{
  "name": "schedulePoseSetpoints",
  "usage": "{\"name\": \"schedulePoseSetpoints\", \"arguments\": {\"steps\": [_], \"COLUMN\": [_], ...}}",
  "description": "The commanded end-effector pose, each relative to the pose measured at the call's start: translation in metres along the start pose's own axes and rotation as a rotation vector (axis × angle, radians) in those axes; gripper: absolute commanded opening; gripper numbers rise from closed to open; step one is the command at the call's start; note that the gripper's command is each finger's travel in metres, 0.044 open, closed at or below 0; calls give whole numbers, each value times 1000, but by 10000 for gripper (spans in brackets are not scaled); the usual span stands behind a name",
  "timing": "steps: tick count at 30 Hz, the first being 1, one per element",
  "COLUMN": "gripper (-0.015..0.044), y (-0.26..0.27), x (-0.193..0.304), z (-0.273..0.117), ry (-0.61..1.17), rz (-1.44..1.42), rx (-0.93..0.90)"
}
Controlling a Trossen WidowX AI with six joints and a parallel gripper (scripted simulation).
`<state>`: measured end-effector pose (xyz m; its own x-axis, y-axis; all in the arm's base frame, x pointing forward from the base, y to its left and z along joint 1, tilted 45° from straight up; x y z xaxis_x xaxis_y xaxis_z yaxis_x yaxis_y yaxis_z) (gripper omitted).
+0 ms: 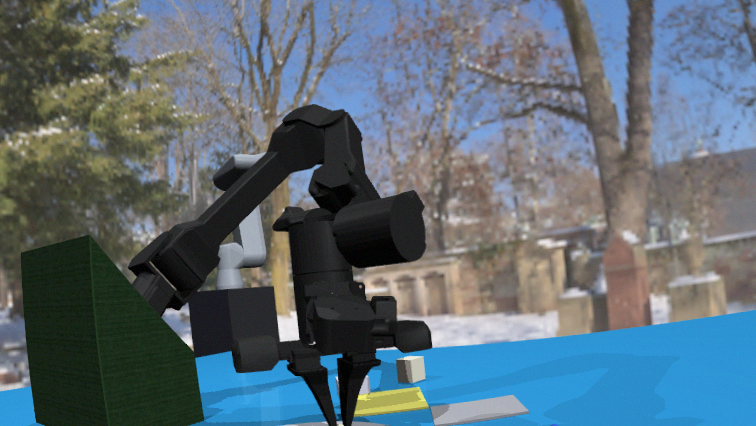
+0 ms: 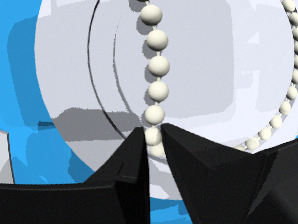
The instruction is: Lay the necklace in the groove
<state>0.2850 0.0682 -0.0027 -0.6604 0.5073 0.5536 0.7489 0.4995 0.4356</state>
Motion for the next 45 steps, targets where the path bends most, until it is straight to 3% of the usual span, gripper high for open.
{"name": "schedulePoseSetpoints", "arguments": {"steps": [1, 33, 45], "gripper": [0, 0, 315], "y": [0, 5, 6], "x": [0, 5, 5], "z": [0, 2, -2], "ry": [0, 7, 3], "rz": [-1, 7, 4], "rx": [0, -3, 1]}}
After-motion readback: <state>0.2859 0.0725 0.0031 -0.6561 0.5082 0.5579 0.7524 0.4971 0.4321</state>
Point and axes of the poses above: the point midway between the two fingers, 35 mm back from their tips, its own z axis out along the fingers, its own y axis across the jaws, x = y × z, the point moved 5 cm from there along -z, back along the fingers, and after that the axes turned 10 degrees about z, right-handed, at the moved point
